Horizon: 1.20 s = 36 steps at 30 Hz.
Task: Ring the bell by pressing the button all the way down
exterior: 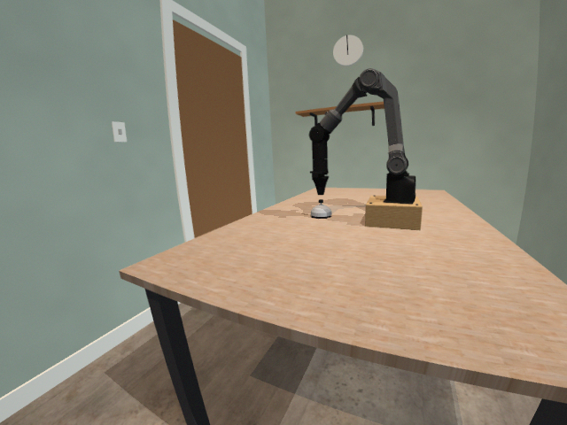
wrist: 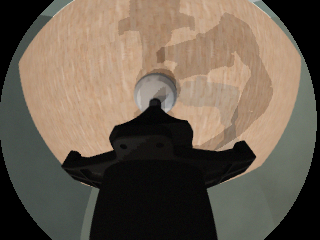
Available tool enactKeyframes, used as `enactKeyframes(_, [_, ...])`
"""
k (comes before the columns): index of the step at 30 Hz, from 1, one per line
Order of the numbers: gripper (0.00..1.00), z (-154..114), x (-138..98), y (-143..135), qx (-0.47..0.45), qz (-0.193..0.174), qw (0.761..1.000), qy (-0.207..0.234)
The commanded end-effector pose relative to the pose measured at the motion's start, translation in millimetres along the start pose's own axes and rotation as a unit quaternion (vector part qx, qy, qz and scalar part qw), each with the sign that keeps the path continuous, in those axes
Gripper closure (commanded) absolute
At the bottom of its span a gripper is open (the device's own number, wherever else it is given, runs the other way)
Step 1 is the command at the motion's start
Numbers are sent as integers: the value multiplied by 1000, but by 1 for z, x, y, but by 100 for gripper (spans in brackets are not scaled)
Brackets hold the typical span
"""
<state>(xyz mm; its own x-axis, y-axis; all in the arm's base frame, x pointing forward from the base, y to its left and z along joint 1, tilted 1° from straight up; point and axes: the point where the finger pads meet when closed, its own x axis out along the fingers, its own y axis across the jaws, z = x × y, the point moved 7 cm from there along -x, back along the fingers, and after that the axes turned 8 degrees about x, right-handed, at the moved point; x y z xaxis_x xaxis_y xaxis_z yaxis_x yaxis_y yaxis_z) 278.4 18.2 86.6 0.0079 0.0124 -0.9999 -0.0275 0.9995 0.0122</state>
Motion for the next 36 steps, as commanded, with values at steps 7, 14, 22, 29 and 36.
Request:
enactKeyframes(7, [100, 1, -21, 0, 0, 0, 1000, -2])
enactKeyframes(14, [100, 1, -35, 0, 0, 0, 1000, -2])
enactKeyframes(22, [100, 0, -44, 0, 0, 0, 1000, -1])
enactKeyframes(29, [100, 0, -45, 0, 0, 0, 1000, -1])
enactKeyframes(36, [100, 0, -45, 0, 0, 0, 1000, -1])
